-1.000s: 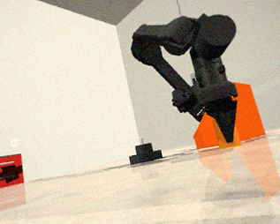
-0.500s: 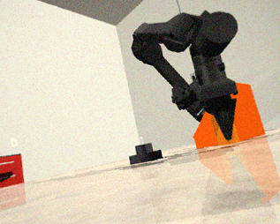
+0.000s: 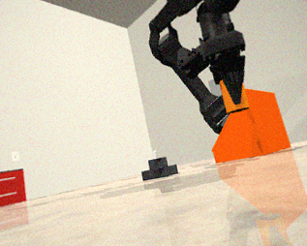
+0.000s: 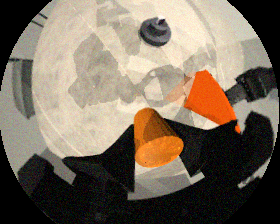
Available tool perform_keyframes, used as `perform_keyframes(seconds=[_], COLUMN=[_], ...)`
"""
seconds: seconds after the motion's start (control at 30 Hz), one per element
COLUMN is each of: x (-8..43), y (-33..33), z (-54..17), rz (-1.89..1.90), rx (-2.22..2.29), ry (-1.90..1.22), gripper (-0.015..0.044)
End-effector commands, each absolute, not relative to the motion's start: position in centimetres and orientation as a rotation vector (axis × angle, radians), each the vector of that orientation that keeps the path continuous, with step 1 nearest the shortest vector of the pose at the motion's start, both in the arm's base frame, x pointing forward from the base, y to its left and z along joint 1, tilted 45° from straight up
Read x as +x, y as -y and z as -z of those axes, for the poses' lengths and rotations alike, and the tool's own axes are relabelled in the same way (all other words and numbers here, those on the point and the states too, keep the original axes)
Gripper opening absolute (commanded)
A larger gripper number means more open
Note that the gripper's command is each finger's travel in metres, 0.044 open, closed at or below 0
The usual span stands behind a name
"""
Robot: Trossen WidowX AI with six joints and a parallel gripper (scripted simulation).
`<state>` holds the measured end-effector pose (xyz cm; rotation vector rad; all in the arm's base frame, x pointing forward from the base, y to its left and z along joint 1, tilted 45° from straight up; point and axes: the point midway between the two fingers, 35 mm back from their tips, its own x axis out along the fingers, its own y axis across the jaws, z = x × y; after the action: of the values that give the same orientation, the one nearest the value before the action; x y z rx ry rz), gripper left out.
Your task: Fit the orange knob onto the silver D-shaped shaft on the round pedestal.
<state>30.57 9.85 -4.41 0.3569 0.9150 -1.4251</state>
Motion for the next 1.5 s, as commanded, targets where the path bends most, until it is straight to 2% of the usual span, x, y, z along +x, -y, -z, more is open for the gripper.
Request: perform_keyframes(seconds=[0.0,0.43,1.47], x=[30.6,30.3,28.8], y=[-11.8,-12.8,-15.2], z=[2.2,0.7,-4.7], rz=[1.424,1.373,0.84], rx=[0.371,0.386,0.581], ry=[-0.914,-0.898,-0.724], gripper=[0.0,0.0,0.0])
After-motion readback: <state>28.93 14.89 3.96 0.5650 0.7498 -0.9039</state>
